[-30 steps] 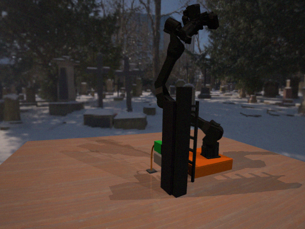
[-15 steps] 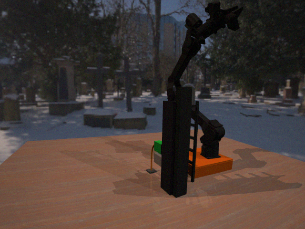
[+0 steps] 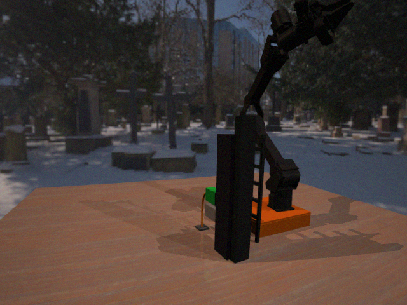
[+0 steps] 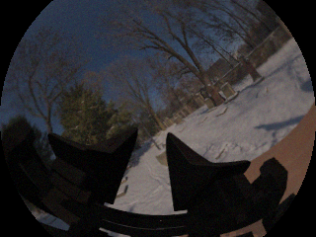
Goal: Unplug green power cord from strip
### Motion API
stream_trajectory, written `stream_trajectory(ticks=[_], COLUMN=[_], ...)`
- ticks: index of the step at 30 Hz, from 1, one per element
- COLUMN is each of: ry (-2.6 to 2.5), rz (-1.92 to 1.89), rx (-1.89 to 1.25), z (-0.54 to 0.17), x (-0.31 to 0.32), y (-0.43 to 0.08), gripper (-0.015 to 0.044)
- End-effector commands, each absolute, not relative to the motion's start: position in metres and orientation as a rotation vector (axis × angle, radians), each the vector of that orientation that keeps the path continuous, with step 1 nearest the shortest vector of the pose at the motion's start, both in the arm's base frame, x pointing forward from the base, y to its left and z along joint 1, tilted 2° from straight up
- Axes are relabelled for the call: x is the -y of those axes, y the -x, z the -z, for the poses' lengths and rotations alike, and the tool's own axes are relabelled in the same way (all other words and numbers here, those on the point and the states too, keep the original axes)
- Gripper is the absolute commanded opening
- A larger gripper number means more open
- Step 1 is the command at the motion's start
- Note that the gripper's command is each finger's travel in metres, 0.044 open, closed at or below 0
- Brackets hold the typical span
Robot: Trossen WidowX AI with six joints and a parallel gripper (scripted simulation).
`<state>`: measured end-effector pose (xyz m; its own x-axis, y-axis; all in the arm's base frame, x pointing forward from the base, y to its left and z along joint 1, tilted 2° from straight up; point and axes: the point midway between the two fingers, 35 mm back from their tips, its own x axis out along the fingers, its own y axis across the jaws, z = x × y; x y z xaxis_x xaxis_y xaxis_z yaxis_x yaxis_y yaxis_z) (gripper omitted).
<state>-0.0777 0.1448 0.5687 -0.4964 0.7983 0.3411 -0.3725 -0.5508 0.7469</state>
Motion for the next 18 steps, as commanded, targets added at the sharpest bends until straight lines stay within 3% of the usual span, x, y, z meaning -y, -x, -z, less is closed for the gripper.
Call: stream_trajectory(ticks=[1, 18], ry=[-0.876, -0.854], rz=[-1.944, -1.337], rx=[-0.798, -0.774], z=[-0.552, -0.483], x=[-0.175, -0.246], y=[0.062, -0.051], gripper=[0.0160, 0.0160])
